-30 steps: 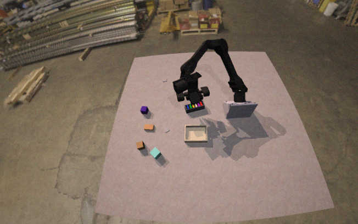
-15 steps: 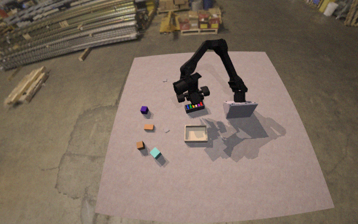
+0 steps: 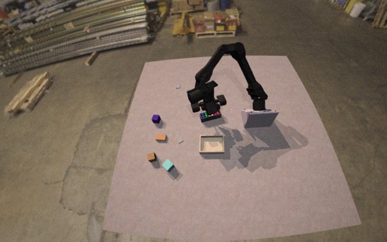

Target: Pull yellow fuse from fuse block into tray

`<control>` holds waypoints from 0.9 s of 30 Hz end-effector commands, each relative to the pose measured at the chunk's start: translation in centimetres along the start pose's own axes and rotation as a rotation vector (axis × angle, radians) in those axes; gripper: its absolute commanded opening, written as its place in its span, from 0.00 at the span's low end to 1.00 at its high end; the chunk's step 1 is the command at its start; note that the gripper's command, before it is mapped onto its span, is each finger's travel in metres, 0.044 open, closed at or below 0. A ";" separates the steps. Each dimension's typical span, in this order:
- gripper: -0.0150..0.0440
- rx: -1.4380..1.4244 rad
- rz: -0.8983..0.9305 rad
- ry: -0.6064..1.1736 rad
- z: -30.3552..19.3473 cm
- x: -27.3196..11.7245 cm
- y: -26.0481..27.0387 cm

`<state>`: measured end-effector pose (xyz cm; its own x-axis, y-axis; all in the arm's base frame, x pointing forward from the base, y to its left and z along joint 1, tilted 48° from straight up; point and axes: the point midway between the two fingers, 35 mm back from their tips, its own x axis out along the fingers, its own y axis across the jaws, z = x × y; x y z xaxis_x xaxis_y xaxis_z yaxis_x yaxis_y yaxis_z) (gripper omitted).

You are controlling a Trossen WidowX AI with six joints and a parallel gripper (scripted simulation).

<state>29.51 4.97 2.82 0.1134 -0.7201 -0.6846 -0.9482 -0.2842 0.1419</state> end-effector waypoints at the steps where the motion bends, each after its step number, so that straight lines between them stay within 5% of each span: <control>1: 0.36 -0.006 0.002 0.007 -0.1 0.6 0.1; 27: 0.36 -0.006 0.002 0.008 -0.1 1.7 0.1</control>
<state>29.56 3.81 1.76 0.1106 -0.7220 -0.6830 -0.9483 -0.2823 0.1449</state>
